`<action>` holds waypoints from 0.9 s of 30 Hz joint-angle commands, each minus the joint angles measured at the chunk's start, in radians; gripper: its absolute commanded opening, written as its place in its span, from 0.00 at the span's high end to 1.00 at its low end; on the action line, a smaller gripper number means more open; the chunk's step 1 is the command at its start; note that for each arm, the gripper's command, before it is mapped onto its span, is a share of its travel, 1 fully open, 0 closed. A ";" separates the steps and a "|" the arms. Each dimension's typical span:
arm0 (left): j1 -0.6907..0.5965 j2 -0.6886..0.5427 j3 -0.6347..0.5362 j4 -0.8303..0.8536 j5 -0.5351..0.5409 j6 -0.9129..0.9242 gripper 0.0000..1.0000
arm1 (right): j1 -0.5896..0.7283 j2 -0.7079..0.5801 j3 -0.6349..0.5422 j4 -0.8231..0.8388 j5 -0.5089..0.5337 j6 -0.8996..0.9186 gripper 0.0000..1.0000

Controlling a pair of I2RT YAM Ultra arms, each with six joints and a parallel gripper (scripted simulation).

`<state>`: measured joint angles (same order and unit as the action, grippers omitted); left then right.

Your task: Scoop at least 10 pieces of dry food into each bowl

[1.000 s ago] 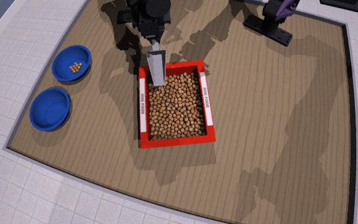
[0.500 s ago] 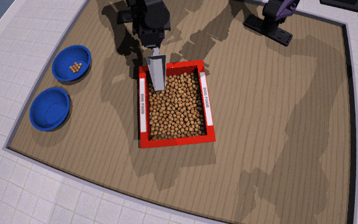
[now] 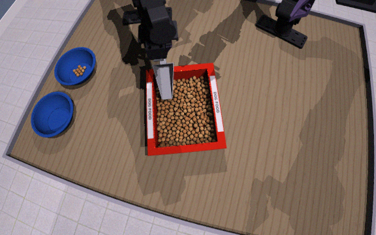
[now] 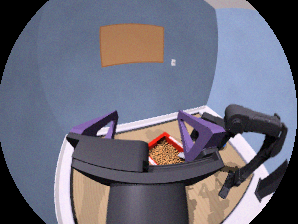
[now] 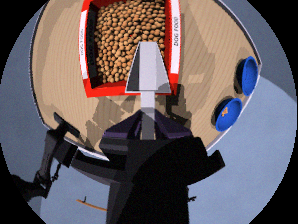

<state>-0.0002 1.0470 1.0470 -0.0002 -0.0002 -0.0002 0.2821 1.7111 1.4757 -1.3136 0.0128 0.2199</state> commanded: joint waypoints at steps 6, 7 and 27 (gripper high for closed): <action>0.000 -0.008 0.012 -0.001 0.000 0.000 0.00 | -0.033 0.083 0.078 -0.050 -0.019 -0.028 1.00; 0.000 -0.008 0.012 -0.001 0.000 0.000 0.00 | -0.035 0.089 0.085 -0.054 -0.021 -0.030 1.00; 0.000 -0.008 0.012 -0.001 0.000 0.000 0.00 | -0.046 0.125 0.067 0.010 -0.018 -0.032 1.00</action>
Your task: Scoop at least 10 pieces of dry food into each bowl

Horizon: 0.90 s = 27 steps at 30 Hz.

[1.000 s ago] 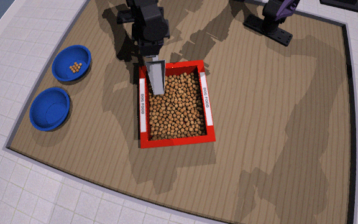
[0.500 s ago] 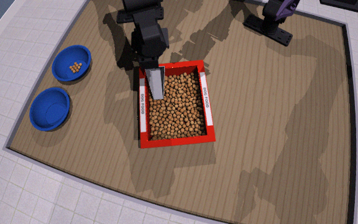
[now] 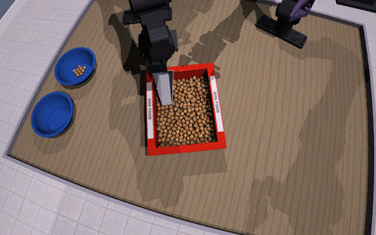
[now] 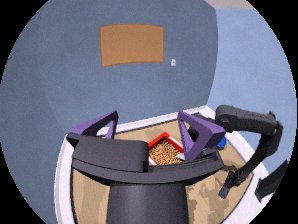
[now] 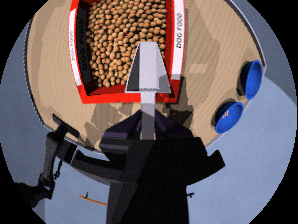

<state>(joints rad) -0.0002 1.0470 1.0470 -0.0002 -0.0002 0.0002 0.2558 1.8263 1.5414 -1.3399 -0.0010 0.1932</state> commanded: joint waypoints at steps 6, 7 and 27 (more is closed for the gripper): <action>0.000 -0.008 0.012 -0.001 0.000 0.000 0.00 | -0.007 0.022 -0.027 0.052 -0.005 -0.007 1.00; 0.000 -0.008 0.012 -0.001 0.000 0.000 0.00 | -0.013 0.024 -0.022 0.056 -0.006 -0.007 1.00; 0.000 -0.008 0.012 -0.001 0.000 0.000 0.00 | -0.016 0.061 0.042 0.046 -0.003 -0.014 1.00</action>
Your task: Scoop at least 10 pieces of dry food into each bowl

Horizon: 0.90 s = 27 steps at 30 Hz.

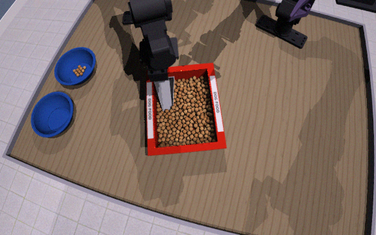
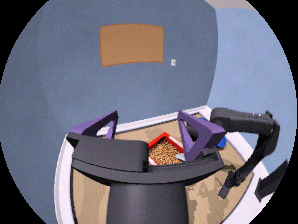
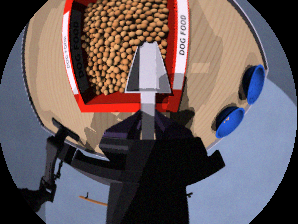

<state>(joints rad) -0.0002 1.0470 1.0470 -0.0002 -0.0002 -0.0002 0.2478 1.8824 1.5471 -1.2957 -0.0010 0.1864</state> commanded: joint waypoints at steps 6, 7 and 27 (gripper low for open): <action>0.000 -0.008 0.012 -0.001 0.000 0.000 0.00 | -0.019 0.031 0.054 0.022 -0.001 -0.010 1.00; 0.000 -0.008 0.012 -0.001 0.000 0.000 0.00 | -0.022 0.034 0.057 0.022 0.000 -0.010 1.00; 0.000 -0.008 0.012 -0.001 0.000 0.000 0.00 | -0.030 0.096 0.105 0.002 -0.001 -0.007 1.00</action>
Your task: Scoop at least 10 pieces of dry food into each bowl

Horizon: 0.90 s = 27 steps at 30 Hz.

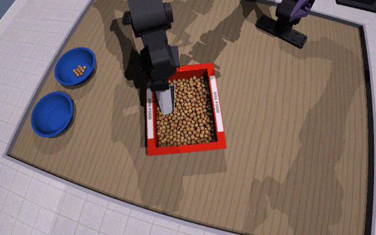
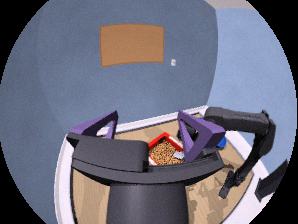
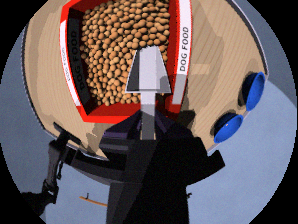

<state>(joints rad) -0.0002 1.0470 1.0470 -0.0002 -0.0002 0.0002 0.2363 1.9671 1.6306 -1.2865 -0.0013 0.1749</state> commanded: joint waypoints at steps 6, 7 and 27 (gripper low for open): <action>0.000 -0.008 0.012 -0.001 0.000 0.000 0.00 | -0.002 -0.033 -0.035 0.008 -0.002 0.004 1.00; 0.000 -0.008 0.012 -0.001 0.000 0.000 0.00 | -0.006 -0.035 -0.039 0.011 -0.002 0.004 1.00; 0.020 0.036 -0.033 -0.030 0.025 -0.023 0.74 | 0.010 -0.036 0.013 0.013 0.000 0.001 1.00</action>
<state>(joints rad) 0.0010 1.0477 1.0454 0.0025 0.0032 -0.0025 0.2371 1.9530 1.6093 -1.2644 -0.0013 0.1757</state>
